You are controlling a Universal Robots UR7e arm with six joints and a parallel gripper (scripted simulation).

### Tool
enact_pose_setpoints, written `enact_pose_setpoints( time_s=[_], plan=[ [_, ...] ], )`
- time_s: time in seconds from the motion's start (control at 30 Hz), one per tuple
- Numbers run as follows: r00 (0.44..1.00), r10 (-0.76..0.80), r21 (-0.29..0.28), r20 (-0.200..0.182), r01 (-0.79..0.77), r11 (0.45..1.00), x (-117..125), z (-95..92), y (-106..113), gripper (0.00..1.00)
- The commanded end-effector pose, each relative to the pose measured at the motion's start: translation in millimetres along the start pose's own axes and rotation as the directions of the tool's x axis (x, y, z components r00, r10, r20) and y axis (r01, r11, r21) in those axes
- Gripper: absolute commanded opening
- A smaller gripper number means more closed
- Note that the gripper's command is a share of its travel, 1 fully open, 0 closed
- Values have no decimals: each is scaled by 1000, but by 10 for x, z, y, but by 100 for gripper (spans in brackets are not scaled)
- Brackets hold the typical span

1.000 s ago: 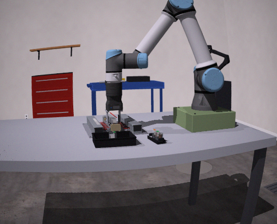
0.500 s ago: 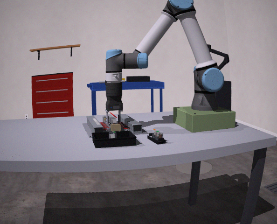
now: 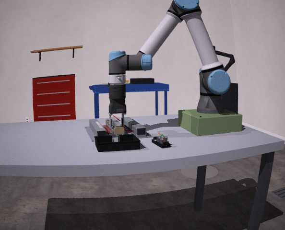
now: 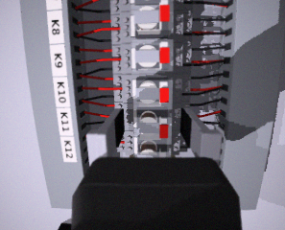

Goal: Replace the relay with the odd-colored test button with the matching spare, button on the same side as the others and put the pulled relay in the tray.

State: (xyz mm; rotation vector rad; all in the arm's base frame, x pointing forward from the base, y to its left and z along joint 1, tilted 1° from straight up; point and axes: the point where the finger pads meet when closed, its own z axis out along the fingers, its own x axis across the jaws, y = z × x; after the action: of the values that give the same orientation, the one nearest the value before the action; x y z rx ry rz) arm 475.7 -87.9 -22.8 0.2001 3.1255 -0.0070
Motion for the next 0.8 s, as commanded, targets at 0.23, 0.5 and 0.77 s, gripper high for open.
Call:
enact_pose_setpoints(
  time_s=[0.23, 0.5, 0.77],
  plan=[
    [1000, 0, -2, 1, 0, 1000, -5, -45, -1, 100],
    [1000, 0, -2, 1, 0, 1000, -5, -45, -1, 100],
    [1000, 0, -2, 1, 0, 1000, -5, -84, -1, 100]
  ],
)
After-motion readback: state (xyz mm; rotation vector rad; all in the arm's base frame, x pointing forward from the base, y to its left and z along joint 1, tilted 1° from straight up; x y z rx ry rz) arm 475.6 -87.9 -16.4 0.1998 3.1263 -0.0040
